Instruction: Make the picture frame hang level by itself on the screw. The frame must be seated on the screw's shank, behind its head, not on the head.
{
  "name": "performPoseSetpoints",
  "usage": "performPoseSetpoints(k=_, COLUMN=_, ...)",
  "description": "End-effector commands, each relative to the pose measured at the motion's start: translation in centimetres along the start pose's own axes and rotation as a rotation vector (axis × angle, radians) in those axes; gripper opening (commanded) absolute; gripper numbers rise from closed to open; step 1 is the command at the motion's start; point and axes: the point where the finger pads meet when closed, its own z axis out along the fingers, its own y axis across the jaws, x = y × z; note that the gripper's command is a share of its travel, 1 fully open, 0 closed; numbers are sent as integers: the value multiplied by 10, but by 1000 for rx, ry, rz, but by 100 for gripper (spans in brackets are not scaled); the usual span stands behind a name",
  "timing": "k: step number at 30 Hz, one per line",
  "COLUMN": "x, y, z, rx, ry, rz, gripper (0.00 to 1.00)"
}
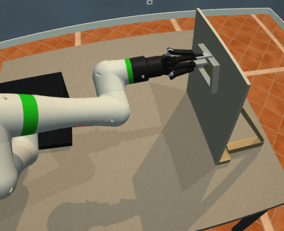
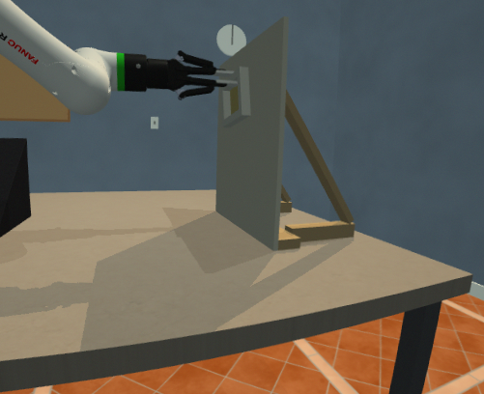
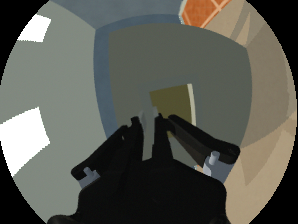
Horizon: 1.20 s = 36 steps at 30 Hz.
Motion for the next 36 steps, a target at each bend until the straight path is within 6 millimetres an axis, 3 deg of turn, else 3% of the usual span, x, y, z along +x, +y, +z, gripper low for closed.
performPoseSetpoints(k=1, x=0, y=0, z=0, rx=0, ry=0, rz=0, gripper=0)
performPoseSetpoints(k=36, x=0, y=-4, z=0, rx=0, ry=0, rz=0, gripper=0)
